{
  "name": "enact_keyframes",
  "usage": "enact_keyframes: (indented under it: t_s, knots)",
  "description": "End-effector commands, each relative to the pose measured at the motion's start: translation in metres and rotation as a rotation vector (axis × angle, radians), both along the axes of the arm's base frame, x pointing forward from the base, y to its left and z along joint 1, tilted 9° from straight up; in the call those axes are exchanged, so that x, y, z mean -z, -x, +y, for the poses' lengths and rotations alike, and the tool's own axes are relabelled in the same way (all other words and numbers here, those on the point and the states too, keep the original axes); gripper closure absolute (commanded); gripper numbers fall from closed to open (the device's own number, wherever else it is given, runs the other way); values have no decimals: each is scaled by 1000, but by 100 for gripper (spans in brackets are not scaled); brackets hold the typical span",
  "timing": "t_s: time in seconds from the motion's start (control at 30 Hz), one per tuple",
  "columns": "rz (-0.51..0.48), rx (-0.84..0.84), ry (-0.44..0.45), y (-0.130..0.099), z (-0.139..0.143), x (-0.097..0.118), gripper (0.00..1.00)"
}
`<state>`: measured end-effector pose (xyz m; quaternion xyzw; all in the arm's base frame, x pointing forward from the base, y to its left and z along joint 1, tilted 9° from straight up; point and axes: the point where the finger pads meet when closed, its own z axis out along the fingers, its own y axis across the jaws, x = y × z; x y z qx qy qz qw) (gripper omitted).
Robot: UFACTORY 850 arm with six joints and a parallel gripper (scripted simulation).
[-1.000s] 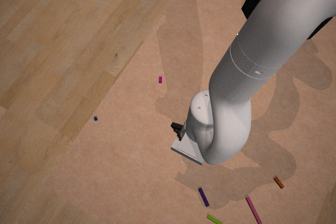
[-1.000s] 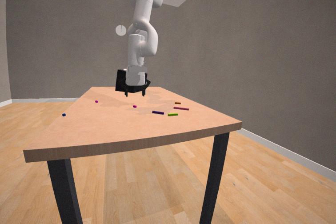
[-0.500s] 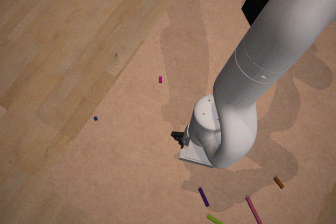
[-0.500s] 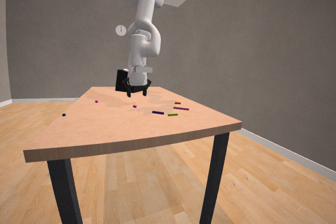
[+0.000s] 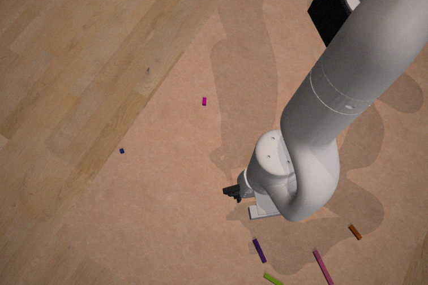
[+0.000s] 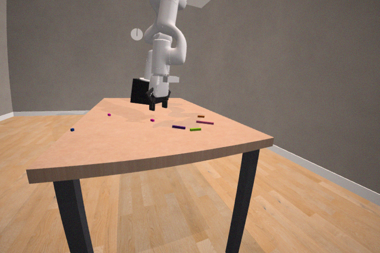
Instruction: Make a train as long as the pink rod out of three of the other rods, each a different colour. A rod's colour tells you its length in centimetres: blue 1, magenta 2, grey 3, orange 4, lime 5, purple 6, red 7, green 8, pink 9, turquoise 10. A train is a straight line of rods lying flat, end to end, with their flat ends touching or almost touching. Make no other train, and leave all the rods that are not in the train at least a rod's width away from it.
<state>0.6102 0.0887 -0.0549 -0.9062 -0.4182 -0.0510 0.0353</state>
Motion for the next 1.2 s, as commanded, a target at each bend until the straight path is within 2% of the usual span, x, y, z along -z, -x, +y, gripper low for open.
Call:
enact_keyframes:
  t_s: [0.0, 0.53, 0.6, 0.63, 1.1, 1.17]
  knots:
    - [-28, -136, -14, -2, 6, -2, 0]
    - [-82, -594, 18, -3, 26, -4, 0]
    - [-82, -594, 18, -3, 26, -4, 0]
    - [-92, -675, 23, -4, 29, -4, 0]
    - [-136, -1049, 50, -5, 45, -7, 0]
    - [-136, -1049, 50, -5, 45, -7, 0]
